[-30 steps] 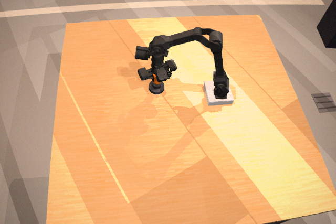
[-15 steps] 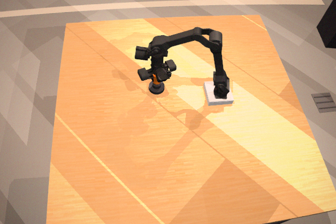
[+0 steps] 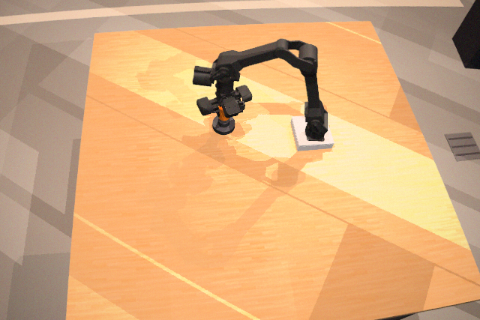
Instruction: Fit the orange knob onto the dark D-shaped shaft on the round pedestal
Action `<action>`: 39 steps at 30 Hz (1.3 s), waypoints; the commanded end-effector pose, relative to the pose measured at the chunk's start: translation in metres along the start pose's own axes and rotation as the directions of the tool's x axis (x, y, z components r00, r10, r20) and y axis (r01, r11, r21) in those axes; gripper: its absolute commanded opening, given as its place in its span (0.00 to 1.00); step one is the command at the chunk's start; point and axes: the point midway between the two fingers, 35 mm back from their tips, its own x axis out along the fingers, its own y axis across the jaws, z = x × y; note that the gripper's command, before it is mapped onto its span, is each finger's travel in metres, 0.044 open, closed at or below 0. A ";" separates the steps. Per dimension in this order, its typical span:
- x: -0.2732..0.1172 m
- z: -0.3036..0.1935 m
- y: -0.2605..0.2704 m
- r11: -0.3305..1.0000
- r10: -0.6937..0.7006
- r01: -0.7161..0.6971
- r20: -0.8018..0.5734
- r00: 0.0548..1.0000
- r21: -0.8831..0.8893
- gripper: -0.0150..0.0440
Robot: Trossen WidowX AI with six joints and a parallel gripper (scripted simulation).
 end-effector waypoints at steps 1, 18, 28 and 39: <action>0.000 -0.001 0.000 1.000 0.001 -0.001 -0.005 1.000 -0.004 0.25; 0.000 -0.001 0.000 1.000 0.001 -0.001 -0.005 1.000 -0.004 0.25; -0.003 -0.001 0.000 1.000 0.001 -0.001 -0.005 1.000 -0.001 0.25; -0.003 -0.001 -0.001 0.999 0.001 -0.001 -0.005 1.000 -0.052 0.25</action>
